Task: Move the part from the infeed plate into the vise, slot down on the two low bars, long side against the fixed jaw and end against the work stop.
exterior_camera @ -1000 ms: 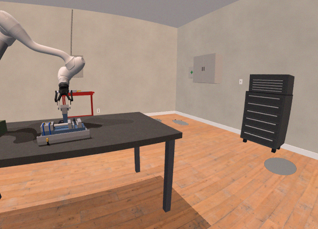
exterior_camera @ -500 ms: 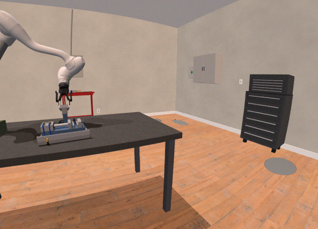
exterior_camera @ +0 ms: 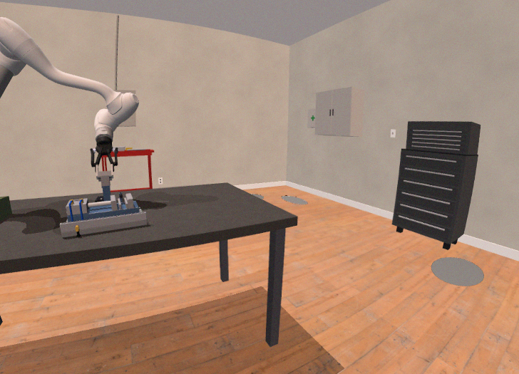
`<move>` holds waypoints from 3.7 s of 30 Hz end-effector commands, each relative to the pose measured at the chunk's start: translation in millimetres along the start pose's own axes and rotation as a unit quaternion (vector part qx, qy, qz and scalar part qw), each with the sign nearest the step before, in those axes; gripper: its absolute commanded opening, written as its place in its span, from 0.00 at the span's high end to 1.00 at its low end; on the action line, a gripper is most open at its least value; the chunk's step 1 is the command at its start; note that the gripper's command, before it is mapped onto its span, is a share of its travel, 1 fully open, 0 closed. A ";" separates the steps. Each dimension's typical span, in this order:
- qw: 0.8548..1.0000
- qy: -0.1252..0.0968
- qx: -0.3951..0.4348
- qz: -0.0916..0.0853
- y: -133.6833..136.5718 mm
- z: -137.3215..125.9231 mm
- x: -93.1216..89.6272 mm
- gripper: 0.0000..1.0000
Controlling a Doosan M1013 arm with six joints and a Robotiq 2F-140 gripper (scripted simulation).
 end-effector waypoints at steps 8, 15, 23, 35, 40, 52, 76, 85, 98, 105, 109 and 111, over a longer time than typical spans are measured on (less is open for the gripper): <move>1.000 -0.002 -0.002 -0.002 3.2 -0.2 2.5 1.00; 1.000 -0.002 -0.002 -0.002 3.1 -0.3 2.5 1.00; 1.000 -0.002 -0.002 -0.002 2.8 -0.5 2.8 1.00; 1.000 -0.002 -0.002 -0.002 1.6 -1.7 4.0 1.00; 1.000 -0.002 -0.002 -0.002 0.6 -2.6 4.9 1.00; 1.000 -0.002 -0.002 -0.002 -0.6 -5.9 8.4 1.00; 1.000 -0.002 -0.002 -0.002 -1.0 -16.2 18.7 1.00; 1.000 -0.002 -0.002 -0.002 -1.1 -18.6 21.1 1.00; 1.000 -0.002 -0.002 -0.002 -1.2 -21.0 23.5 1.00; 1.000 -0.002 -0.002 -0.002 -1.2 -21.2 23.7 1.00; 1.000 -0.002 -0.002 -0.002 -1.2 -21.2 23.8 1.00; 1.000 -0.002 -0.002 -0.002 -1.2 -21.2 23.8 1.00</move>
Point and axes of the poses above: the point where the finger pads meet when closed, its own x axis back along the fingers, its own y axis across the jaws, z = x × y, the point moved 7 cm from there along x, back along the fingers, and after that the axes turned 2 degrees about x, right-handed, at the moved point
